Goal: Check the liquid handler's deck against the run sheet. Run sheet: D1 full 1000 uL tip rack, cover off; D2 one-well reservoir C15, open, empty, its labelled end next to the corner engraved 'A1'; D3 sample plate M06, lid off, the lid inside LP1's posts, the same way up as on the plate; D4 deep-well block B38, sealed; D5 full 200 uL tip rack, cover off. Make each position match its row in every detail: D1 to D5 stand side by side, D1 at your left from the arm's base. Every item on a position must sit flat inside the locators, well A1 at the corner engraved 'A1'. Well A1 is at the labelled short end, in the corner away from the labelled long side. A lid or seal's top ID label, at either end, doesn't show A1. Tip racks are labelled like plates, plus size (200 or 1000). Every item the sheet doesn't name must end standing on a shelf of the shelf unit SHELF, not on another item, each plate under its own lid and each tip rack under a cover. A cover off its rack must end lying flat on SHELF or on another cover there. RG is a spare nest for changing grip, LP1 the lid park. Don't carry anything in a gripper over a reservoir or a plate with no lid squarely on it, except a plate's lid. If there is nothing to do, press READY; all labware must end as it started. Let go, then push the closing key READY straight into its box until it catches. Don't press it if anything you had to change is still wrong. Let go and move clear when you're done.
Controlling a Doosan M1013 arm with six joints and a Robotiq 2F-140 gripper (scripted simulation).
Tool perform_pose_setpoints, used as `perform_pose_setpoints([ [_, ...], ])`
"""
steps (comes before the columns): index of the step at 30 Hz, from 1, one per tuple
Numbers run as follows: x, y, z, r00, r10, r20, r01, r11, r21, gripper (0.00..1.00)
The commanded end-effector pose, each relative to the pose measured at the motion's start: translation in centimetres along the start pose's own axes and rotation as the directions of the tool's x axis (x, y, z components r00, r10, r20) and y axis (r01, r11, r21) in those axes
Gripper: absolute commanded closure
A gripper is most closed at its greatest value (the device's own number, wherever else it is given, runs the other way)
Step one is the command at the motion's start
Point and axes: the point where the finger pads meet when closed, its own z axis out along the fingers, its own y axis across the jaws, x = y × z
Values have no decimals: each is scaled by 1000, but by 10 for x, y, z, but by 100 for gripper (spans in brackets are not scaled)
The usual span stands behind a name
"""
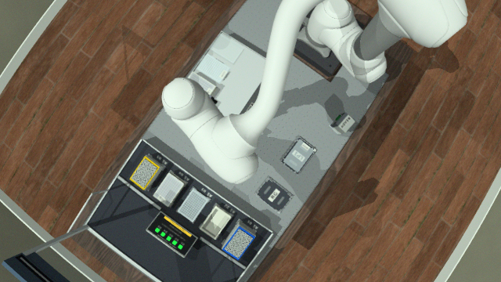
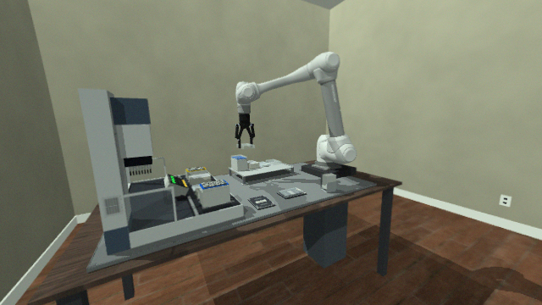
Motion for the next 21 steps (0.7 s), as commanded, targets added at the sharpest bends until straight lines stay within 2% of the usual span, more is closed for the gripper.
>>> perform_pose_setpoints([
  [1,0,0,0,1000,0,0,0,1000,1,90],
  [21,0,0,30,1000,0,0,0,1000,1,90],
])
